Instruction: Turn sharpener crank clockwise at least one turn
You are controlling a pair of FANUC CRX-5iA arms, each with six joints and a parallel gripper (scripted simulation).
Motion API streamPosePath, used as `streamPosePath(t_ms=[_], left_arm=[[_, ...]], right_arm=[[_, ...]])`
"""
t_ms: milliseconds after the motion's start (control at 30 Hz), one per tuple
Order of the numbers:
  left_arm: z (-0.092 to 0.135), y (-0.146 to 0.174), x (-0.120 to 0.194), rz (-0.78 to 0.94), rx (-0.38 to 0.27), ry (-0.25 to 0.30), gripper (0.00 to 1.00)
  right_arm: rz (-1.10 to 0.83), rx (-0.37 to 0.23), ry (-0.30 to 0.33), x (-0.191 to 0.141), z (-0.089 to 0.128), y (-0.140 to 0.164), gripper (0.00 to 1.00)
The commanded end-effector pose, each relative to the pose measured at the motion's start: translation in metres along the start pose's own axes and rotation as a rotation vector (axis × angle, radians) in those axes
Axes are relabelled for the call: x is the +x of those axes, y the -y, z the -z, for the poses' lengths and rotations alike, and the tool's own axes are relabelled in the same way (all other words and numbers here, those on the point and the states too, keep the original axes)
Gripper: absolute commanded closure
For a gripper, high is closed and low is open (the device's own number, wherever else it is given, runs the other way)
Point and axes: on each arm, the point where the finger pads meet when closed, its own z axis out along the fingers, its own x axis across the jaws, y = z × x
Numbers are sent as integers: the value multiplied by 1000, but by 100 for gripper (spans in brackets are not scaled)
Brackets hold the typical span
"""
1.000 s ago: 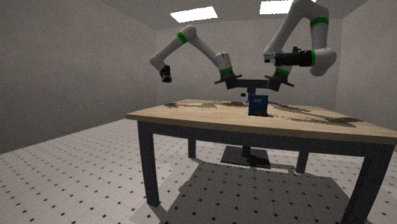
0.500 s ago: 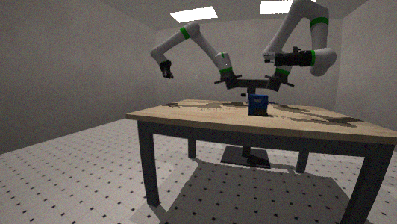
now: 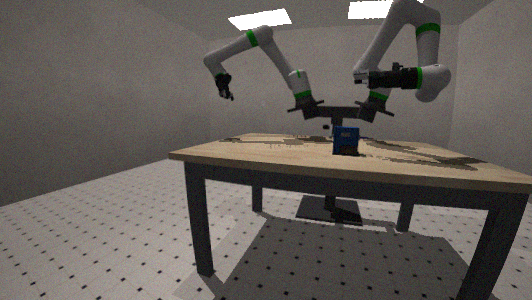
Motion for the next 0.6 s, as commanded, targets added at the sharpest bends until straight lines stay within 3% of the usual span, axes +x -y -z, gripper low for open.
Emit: streamPosePath(t_ms=[0,167,233,567], left_arm=[[0,0,-1,-1,0,0,0],[0,0,-1,-1,0,0,0],[0,0,-1,-1,0,0,0],[0,0,-1,-1,0,0,0]], right_arm=[[32,-37,22,-5,16,0,0],[82,-97,62,-15,42,1,0],[82,-97,62,-15,42,1,0],[170,-215,142,-33,95,5,0]])
